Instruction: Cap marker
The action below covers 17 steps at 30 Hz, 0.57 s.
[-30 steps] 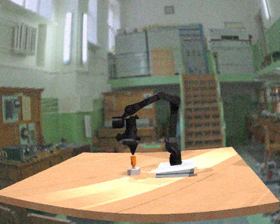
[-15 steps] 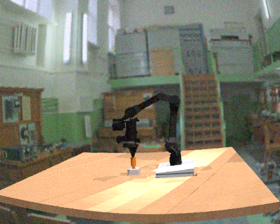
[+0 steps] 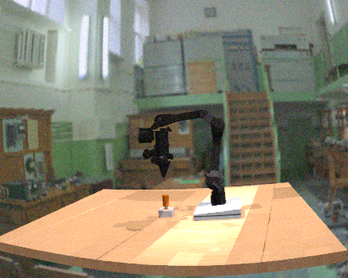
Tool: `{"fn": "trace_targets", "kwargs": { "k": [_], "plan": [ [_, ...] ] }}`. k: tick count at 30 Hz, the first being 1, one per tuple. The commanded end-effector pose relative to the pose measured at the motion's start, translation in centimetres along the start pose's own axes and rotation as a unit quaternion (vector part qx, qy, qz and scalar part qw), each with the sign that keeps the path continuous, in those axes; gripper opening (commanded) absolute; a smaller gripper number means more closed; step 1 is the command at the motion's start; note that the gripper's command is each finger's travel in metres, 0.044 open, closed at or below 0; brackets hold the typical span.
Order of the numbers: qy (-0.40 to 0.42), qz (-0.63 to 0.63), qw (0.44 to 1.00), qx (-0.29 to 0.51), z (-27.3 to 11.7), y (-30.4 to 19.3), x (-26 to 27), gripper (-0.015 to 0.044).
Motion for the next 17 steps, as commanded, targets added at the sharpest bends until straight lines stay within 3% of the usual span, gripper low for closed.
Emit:
{"fn": "trace_targets", "kwargs": {
  "k": [1, 17],
  "plan": [
    [0.001, -0.002, 1.000, 0.004, -0.62, -0.11, 0.00, 0.0026],
    [0.001, -0.002, 1.000, 0.004, -0.62, -0.11, 0.00, 0.0440]
  ]
}}
Point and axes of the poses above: the point midway between the two fingers, 35 mm back from their tips, its own z axis out along the fingers, its own x axis across the jaws, y = z × x, the point moved 6 cm from there along -z, back along the fingers, and after that the axes turned 15 degrees about -z, right-handed, at the moved point
